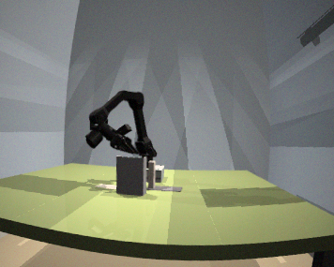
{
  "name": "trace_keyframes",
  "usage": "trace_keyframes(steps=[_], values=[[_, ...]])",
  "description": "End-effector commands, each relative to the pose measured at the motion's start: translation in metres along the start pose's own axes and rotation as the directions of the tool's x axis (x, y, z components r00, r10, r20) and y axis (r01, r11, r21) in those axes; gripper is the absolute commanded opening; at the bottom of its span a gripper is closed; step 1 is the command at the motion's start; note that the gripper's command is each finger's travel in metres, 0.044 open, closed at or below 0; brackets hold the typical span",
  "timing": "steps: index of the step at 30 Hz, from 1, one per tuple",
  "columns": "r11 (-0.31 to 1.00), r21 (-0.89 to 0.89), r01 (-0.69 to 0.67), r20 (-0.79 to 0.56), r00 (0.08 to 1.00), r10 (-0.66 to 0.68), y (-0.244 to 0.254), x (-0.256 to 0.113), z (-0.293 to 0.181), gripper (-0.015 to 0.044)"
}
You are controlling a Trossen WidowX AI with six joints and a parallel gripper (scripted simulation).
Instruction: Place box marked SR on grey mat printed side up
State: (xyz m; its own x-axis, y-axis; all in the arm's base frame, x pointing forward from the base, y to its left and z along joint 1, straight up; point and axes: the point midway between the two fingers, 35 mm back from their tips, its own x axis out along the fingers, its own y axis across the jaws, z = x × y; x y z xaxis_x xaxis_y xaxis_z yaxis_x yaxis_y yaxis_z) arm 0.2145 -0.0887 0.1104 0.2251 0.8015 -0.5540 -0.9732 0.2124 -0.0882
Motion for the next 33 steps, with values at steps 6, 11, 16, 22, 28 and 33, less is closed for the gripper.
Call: trace_keyframes(steps=[6,11,16,22,28,33], values=[[1.0,-0.012,-0.029,0.036,0.999,0.03,0.0,0.005,-0.013,0.044],[0.999,-0.019,-0.044,0.059,0.997,0.046,0.001,0.009,-0.021,0.044],[0.998,-0.026,-0.059,0.083,0.995,0.061,0.001,0.014,-0.029,0.044],[0.997,-0.031,-0.066,0.097,0.993,0.069,0.002,0.019,-0.034,0.044],[0.997,-0.031,-0.066,0.097,0.993,0.069,0.001,0.028,-0.038,0.044],[0.997,-0.031,-0.067,0.097,0.993,0.069,0.001,0.036,-0.04,0.044]])
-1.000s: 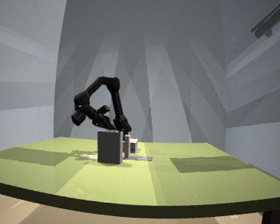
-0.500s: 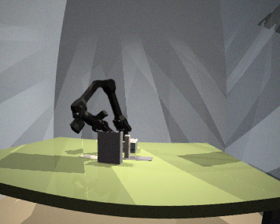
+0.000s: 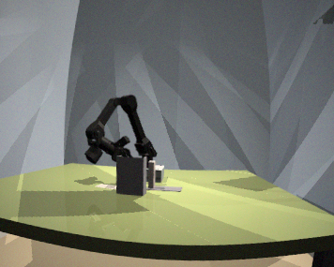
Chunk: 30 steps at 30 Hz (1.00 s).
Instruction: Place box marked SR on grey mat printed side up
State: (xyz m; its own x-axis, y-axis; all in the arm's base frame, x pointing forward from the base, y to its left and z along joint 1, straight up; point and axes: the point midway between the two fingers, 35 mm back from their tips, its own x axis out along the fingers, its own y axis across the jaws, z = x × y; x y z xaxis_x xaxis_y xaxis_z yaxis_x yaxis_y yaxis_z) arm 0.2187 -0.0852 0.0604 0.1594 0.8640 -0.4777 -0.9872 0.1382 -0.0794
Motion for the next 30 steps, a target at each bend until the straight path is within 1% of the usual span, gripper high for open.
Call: trace_keyframes(steps=[1,25,30], values=[[1.0,0.004,0.001,0.002,1.0,-0.001,0.0,0.006,-0.002,0.044],[1.0,0.003,0.0,0.008,1.0,0.0,0.0,0.041,-0.016,0.044],[1.0,-0.001,-0.002,0.005,1.0,0.002,0.0,0.038,-0.015,0.044]])
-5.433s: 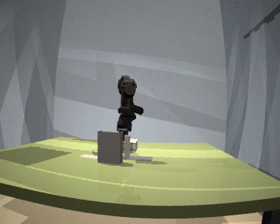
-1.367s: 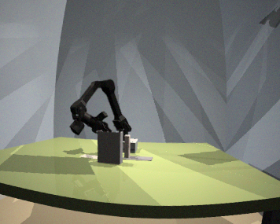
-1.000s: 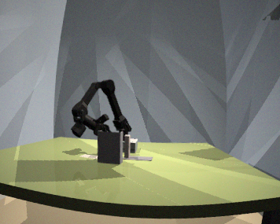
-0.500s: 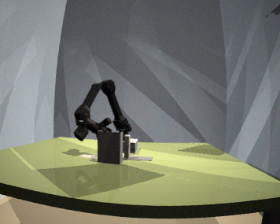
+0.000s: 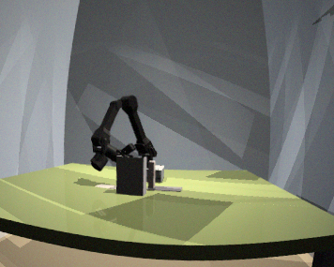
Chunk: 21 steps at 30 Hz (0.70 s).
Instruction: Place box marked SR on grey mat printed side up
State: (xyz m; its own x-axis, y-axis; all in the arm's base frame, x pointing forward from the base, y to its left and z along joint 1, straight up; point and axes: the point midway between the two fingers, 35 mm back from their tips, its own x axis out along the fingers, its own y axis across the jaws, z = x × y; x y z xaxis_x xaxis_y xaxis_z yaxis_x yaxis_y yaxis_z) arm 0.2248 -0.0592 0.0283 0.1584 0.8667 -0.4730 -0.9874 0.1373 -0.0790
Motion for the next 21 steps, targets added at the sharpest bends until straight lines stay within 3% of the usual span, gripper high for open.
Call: trace_keyframes(steps=[1,21], values=[[1.0,-0.001,-0.001,0.0,1.0,0.001,0.0,-0.0003,0.0002,0.044],[1.0,0.0,0.0,-0.001,1.0,0.0,-0.0004,-0.007,0.0025,0.044]])
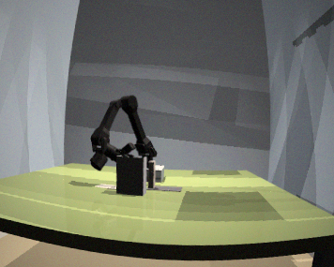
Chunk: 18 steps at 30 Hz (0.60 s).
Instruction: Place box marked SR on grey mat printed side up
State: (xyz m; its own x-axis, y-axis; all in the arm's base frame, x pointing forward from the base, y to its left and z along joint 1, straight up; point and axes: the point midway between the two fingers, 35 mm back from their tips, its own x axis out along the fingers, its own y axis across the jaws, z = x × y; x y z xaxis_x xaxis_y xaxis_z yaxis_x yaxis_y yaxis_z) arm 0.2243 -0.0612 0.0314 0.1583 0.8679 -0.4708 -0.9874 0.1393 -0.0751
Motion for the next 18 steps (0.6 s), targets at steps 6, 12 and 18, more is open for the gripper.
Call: trace_keyframes(steps=[6,12,18], values=[[1.0,-0.004,0.0,-0.004,1.0,0.0,-0.001,-0.013,0.004,0.044],[1.0,-0.003,0.0,-0.004,1.0,0.0,0.0,-0.022,0.008,0.044],[1.0,-0.002,0.001,-0.004,1.0,-0.001,0.0,-0.031,0.012,0.044]])
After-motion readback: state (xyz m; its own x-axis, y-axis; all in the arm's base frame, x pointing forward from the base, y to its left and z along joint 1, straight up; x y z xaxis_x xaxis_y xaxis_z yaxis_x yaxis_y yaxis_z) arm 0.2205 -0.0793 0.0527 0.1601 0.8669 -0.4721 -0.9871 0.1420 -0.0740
